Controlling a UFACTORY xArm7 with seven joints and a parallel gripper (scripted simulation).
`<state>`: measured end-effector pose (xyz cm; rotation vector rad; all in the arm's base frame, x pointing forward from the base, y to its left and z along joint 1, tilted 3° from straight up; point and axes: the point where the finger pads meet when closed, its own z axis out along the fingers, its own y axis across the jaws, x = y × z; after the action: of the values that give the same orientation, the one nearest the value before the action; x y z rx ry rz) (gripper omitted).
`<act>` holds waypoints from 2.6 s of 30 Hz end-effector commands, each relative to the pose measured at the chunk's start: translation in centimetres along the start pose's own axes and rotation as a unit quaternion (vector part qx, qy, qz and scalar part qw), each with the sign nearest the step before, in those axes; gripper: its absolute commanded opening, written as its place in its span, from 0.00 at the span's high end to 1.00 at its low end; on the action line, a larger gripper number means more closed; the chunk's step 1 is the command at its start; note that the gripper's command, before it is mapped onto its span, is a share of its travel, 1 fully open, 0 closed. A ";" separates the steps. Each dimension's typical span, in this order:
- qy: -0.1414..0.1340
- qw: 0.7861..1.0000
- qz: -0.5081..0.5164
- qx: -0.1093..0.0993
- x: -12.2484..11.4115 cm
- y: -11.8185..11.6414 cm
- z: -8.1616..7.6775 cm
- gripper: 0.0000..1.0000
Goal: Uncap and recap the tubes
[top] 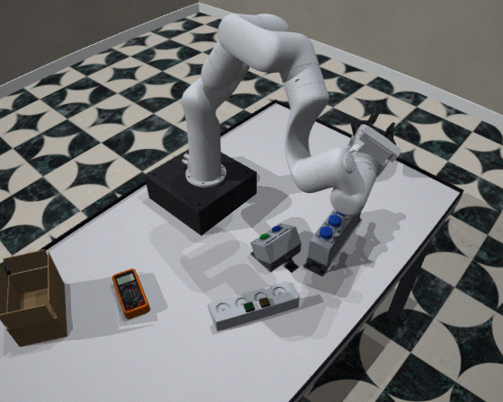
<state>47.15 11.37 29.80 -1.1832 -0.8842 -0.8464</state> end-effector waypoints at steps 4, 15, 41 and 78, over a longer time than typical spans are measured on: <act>-0.001 1.000 -0.002 0.000 0.2 0.0 0.0 0.54; -0.078 0.995 0.039 -0.045 -4.3 0.4 -1.0 0.54; -0.249 0.957 0.092 -0.117 -13.5 -0.4 -5.0 0.54; -0.551 0.812 0.045 -0.189 -23.0 -3.2 -16.5 0.54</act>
<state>36.83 -2.12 8.23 -2.0690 -1.5156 -0.1964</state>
